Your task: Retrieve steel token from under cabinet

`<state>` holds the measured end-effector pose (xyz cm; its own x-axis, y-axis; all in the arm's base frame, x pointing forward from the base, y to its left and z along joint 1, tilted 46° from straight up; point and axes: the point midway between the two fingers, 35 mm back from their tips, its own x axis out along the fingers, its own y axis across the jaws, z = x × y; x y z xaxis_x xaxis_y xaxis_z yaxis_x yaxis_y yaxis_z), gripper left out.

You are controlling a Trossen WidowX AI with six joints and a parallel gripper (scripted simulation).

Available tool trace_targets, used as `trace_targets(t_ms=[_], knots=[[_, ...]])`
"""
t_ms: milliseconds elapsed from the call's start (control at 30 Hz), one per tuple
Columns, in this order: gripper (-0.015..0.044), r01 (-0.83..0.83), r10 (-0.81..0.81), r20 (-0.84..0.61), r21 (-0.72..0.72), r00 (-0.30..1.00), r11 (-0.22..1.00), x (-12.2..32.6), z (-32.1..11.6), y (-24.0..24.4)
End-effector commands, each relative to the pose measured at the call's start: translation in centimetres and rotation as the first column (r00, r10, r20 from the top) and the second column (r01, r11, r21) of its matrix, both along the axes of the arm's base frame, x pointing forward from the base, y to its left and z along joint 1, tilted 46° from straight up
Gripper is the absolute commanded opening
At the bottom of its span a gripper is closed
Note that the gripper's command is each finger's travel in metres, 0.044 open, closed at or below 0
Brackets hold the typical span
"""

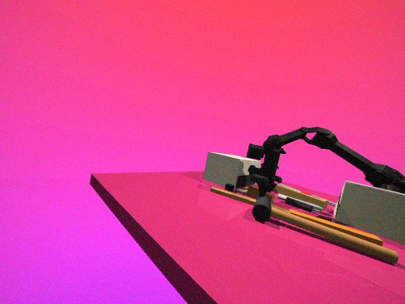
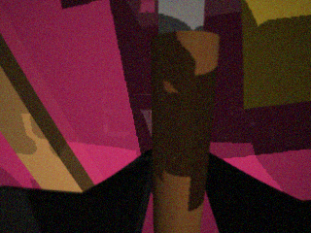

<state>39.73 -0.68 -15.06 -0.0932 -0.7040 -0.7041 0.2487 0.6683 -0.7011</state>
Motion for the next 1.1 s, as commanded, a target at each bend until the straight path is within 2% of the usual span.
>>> trace_targets(t_ms=[0,1067], knots=[[0.0,0.0,0.0,0.001,0.001,1.0,1.0,0.1,0.4,-0.4],[0.0,0.0,0.0,0.0,0.0,1.0,1.0,-0.5,1.5,-1.7]])
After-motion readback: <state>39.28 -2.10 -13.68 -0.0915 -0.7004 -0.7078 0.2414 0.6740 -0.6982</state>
